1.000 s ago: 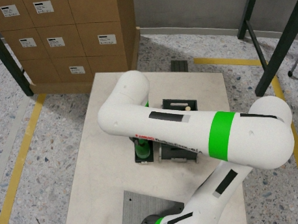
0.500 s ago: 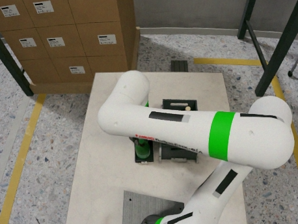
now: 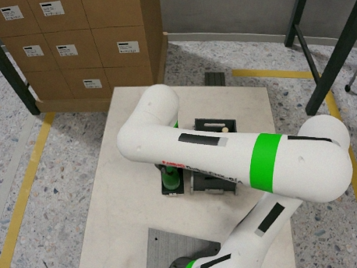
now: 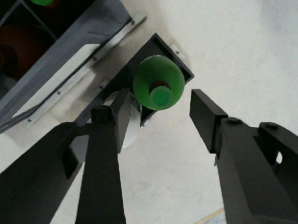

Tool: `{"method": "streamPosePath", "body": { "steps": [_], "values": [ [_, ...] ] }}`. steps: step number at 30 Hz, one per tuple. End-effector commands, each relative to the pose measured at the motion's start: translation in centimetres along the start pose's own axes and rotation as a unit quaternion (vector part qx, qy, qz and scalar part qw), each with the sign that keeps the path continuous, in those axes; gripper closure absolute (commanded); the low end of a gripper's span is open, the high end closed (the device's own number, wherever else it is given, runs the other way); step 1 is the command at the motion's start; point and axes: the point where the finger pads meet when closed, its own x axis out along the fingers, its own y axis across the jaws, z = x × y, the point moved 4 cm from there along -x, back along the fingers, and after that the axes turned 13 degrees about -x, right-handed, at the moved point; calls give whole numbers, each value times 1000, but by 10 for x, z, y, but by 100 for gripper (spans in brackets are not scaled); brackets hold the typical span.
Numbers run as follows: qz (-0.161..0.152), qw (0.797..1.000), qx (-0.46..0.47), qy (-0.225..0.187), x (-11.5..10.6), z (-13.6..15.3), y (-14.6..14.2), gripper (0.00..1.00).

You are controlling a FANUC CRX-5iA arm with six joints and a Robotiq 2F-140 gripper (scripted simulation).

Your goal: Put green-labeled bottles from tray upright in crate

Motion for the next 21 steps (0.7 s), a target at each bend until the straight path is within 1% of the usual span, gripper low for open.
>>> {"method": "streamPosePath", "body": {
  "steps": [1,10,21],
  "values": [
    [-1,1000,0,-1,0,1,0,56],
    [-1,1000,0,-1,3,1,0,56],
    [-1,1000,0,-1,15,1,0,56]
  ]
}}
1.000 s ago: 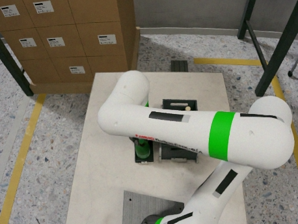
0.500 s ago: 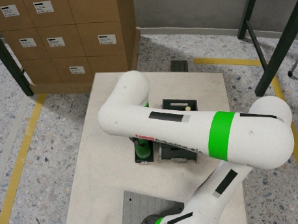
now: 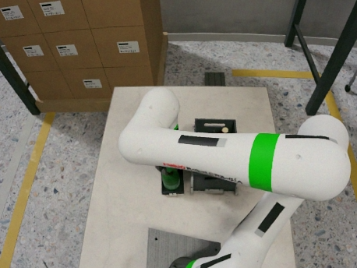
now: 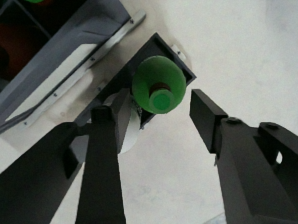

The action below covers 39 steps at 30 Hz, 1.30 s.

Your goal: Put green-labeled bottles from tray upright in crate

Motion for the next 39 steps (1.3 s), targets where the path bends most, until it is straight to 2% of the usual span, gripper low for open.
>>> {"method": "streamPosePath", "body": {
  "steps": [1,16,39],
  "values": [
    [-1,1000,0,-1,2,1,0,56],
    [-1,1000,0,-1,24,1,0,56],
    [-1,1000,0,-1,36,1,0,56]
  ]
}}
